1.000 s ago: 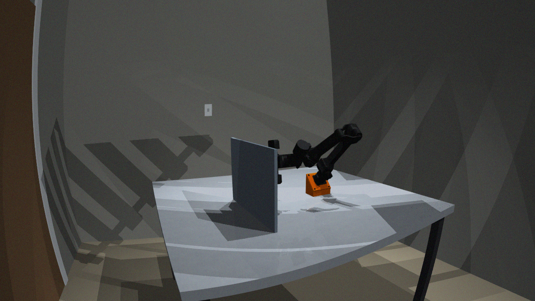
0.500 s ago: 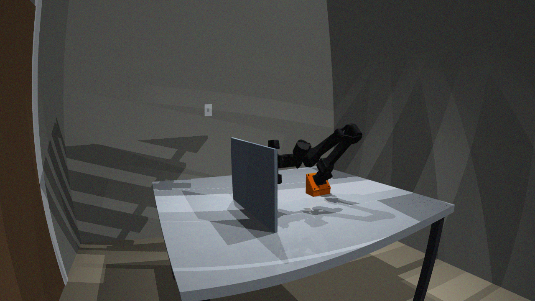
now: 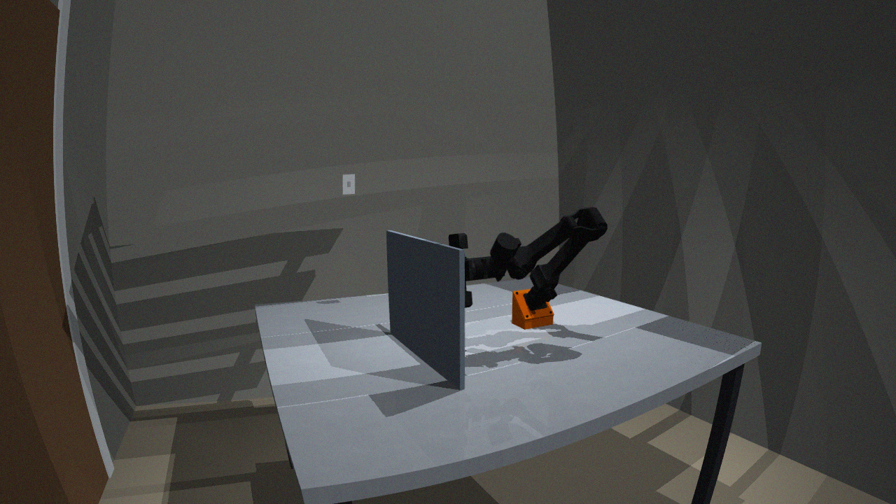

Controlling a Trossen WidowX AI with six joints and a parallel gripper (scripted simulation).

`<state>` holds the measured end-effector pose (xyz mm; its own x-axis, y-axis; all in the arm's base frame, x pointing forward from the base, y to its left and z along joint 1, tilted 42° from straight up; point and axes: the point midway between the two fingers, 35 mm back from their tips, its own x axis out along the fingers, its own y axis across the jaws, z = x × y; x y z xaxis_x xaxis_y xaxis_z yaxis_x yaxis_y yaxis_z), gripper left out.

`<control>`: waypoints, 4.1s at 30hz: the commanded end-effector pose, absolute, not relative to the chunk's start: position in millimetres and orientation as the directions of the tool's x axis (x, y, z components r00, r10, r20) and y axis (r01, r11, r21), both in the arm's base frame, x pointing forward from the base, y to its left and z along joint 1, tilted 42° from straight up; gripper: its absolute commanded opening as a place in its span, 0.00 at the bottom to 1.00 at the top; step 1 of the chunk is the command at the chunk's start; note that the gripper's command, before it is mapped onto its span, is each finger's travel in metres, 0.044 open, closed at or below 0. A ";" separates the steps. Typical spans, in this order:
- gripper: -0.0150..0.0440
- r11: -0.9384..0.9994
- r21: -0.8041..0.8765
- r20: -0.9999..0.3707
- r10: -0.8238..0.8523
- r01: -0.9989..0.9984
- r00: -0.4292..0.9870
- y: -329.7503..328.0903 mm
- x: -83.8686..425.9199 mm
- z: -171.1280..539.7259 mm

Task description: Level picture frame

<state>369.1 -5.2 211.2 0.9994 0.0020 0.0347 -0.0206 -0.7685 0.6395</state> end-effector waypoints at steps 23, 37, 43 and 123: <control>0.25 -0.766 0.643 0.041 -0.008 -0.033 0.999 -13.0 369.1 217.4; 0.25 -0.766 0.643 0.041 -0.008 -0.033 0.999 -12.3 369.1 216.9; 0.25 -0.766 0.643 0.041 -0.008 -0.033 0.999 -11.7 369.1 217.2; 0.25 -0.766 0.642 0.041 -0.008 -0.033 0.999 -1.7 369.2 218.0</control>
<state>369.4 -0.7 217.4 0.9994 0.0014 0.0345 -0.0210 -0.7689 0.6391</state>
